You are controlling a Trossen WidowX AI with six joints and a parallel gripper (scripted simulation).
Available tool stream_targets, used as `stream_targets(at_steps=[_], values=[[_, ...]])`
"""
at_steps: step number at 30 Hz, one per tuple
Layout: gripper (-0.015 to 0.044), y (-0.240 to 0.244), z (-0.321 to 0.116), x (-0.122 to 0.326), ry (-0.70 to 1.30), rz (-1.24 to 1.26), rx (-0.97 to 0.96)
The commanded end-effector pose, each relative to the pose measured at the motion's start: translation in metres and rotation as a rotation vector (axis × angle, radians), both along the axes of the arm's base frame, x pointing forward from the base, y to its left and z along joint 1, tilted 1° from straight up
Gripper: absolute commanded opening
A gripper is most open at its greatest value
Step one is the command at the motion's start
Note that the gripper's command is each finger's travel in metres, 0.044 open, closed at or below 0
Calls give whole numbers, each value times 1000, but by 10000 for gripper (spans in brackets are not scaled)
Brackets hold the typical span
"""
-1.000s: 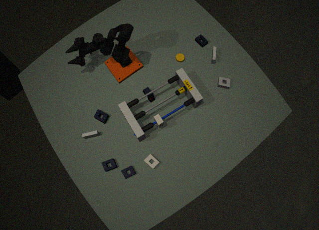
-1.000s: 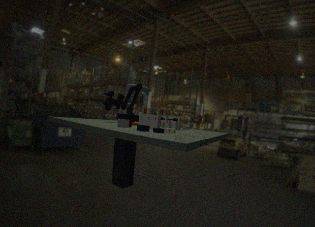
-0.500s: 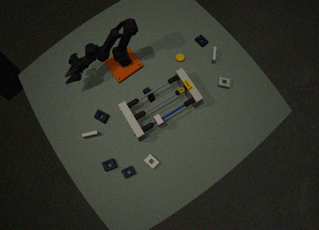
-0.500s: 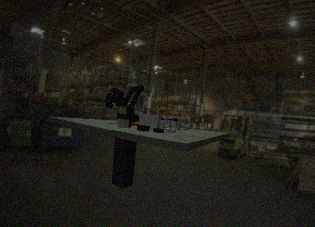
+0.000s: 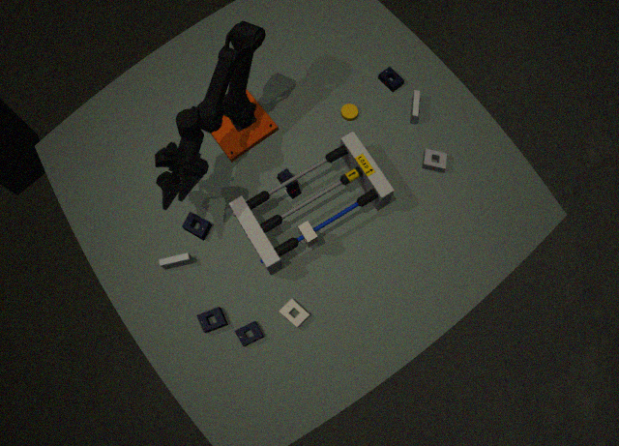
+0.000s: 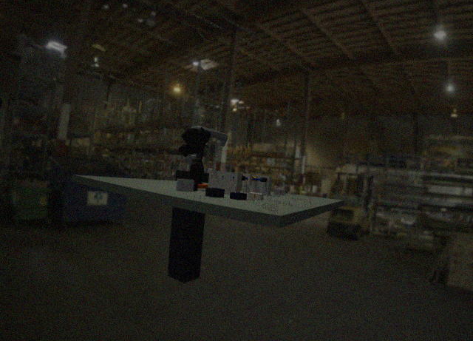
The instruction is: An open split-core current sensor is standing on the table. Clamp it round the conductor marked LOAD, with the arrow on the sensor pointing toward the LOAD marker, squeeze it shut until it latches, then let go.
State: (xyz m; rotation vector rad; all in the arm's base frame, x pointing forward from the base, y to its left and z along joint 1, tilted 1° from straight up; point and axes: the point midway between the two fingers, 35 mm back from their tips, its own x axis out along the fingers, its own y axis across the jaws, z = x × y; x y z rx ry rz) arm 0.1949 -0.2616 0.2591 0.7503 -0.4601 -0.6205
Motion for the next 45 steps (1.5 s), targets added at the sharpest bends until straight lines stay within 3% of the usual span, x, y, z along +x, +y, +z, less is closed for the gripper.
stream_targets(at_steps=[1,10,19,27,35,42,45], values=[[440,33,16,41,92,103,-108],[440,136,40,108,288,349,-387],[440,253,62,122,409,584,-736],[440,268,59,126,450,642,-756],[440,355,-4,153,908,1084,-689],[440,418,-47,123,1373,1358,-709],[440,429,-53,112,1476,1403,-723]])
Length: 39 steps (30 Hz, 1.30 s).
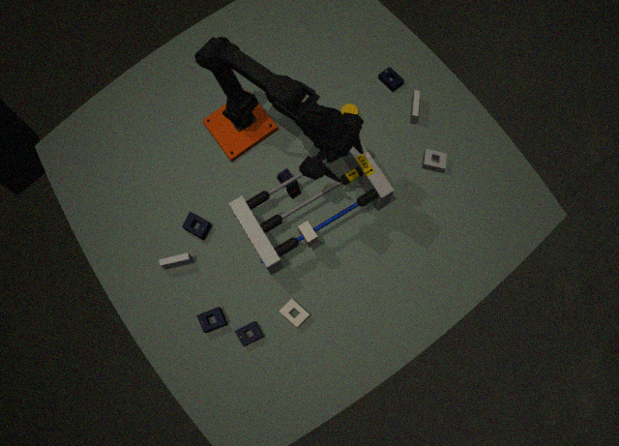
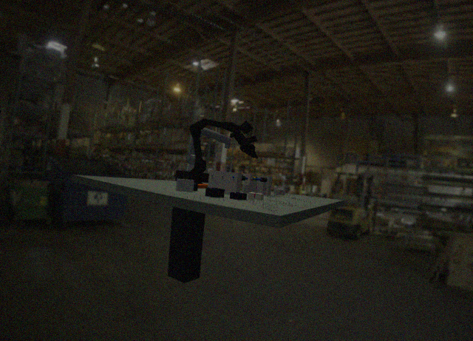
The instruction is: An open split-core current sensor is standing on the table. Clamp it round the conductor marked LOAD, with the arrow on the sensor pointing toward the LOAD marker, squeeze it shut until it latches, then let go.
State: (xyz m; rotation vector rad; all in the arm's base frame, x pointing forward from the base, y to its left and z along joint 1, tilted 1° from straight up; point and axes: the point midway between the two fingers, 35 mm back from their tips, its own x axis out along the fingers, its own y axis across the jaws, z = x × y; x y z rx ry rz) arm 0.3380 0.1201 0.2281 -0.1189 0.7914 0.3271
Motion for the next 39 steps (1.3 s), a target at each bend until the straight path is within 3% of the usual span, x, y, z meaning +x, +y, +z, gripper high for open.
stream_targets(at_steps=[1,25,26,31,39], values=[[440,47,-22,-31,326,155,-171],[440,47,-22,-31,326,155,-171],[414,44,-23,-32,328,149,-171],[284,-24,-47,-49,387,-15,-163],[284,-113,-99,-109,492,-292,-128]])
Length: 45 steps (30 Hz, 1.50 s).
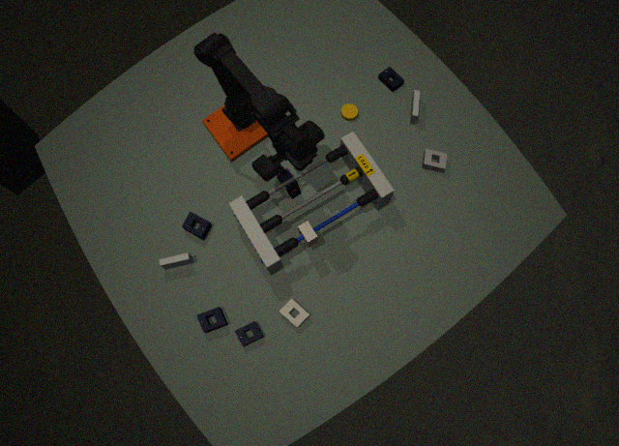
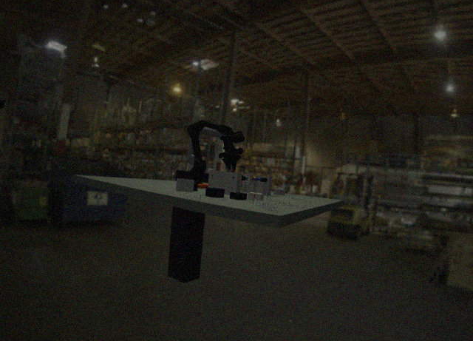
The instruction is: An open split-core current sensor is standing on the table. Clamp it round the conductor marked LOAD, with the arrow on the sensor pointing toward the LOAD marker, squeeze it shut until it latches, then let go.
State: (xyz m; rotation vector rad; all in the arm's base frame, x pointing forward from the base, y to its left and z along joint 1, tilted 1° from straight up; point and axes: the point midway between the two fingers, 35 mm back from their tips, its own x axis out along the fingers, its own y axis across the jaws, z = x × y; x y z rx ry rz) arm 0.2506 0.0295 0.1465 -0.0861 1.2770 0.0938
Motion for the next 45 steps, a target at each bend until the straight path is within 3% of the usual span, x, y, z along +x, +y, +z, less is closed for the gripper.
stream_targets(at_steps=[1,45], values=[[284,-24,-18,-23,24,-84,-7],[284,-24,-76,-7,23,-84,-7]])
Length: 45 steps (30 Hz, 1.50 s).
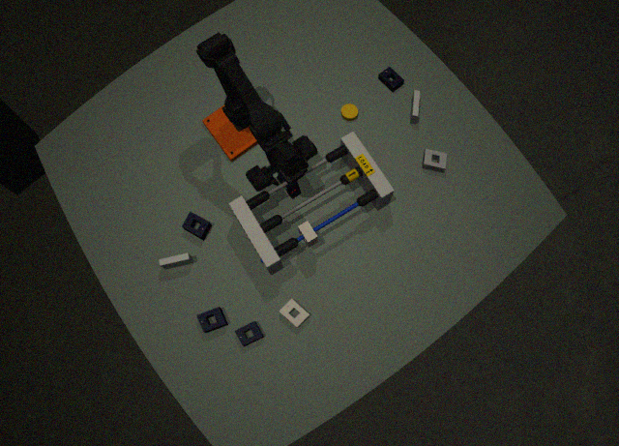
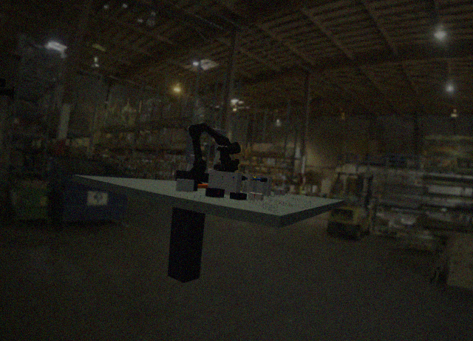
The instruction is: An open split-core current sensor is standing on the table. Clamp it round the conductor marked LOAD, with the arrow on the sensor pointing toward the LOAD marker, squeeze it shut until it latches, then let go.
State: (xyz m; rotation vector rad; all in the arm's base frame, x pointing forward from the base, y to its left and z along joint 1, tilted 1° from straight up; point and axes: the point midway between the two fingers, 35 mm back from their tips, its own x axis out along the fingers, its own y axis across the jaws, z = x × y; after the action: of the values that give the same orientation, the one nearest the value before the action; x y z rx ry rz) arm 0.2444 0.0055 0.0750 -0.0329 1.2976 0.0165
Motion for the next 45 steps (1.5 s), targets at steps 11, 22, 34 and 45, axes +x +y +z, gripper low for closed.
stream_targets(at_steps=[11,22,34,45], values=[[113,0,0,0,0,0,0],[0,0,1,-1,5,3,-2],[0,0,1,-1,5,3,-2],[0,0,1,-1,5,3,-2]])
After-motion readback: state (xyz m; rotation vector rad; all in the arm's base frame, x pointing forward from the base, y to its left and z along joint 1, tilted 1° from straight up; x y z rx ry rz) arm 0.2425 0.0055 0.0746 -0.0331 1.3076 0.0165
